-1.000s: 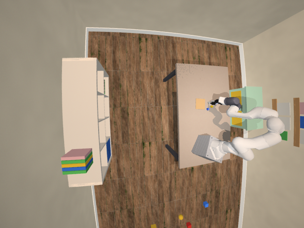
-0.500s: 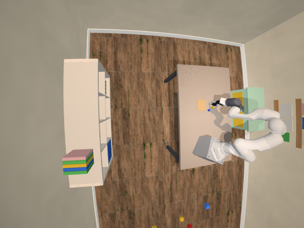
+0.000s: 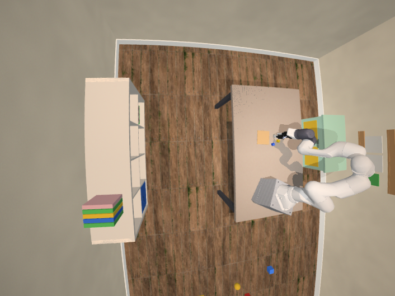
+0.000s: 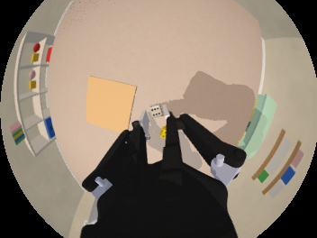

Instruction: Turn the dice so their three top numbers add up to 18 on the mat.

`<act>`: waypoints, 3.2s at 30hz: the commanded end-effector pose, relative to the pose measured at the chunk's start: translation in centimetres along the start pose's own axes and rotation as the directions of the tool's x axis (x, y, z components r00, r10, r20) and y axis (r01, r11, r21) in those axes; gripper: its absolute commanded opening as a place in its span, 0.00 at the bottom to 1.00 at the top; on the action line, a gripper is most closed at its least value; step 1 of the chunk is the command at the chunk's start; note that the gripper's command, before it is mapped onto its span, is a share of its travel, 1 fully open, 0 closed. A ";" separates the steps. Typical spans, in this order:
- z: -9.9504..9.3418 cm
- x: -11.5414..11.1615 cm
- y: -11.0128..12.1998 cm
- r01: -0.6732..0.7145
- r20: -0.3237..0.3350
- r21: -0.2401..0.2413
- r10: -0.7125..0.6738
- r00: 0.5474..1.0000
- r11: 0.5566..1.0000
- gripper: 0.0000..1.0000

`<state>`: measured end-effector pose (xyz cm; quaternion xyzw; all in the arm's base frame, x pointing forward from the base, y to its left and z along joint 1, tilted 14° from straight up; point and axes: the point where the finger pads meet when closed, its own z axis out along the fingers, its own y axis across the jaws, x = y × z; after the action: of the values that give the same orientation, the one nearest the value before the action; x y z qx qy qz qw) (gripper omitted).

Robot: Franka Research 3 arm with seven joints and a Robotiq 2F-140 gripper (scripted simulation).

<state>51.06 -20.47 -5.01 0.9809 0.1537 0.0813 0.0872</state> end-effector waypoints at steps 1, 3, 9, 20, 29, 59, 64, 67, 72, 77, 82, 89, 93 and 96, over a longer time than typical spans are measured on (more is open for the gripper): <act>0.0 0.1 -0.1 -0.001 -0.002 0.000 0.001 1.000 1.000 0.25; 0.0 0.1 -0.1 -0.001 -0.002 0.000 0.001 1.000 1.000 0.25; 0.0 0.1 -0.1 -0.001 -0.002 0.000 0.001 1.000 1.000 0.25; 0.5 0.1 -0.1 -0.001 -0.002 0.000 0.001 1.000 1.000 0.25; 1.8 0.1 -0.1 -0.001 -0.002 0.000 0.001 1.000 1.000 0.25; 3.1 0.1 -0.1 -0.001 -0.002 0.000 0.001 1.000 1.000 0.25; 3.1 0.1 -0.1 -0.001 -0.002 0.000 0.001 1.000 1.000 0.25; 3.1 0.1 -0.1 -0.001 -0.002 0.000 0.001 1.000 1.000 0.25; 3.1 0.1 -0.1 -0.001 -0.002 0.000 0.001 1.000 1.000 0.25; 3.1 0.1 -0.1 -0.001 -0.002 0.000 0.001 1.000 1.000 0.25; 3.1 0.1 -0.1 -0.001 -0.002 0.000 0.001 1.000 1.000 0.13; 3.1 0.1 -0.1 -0.001 -0.002 0.000 0.001 1.000 1.000 0.13; 3.1 0.1 -0.1 -0.001 -0.002 0.000 0.001 1.000 1.000 0.13; 3.1 0.1 -0.1 -0.001 -0.002 0.000 0.001 1.000 1.000 0.13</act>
<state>51.68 -20.86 -8.01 0.9808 0.1541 0.0810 0.0875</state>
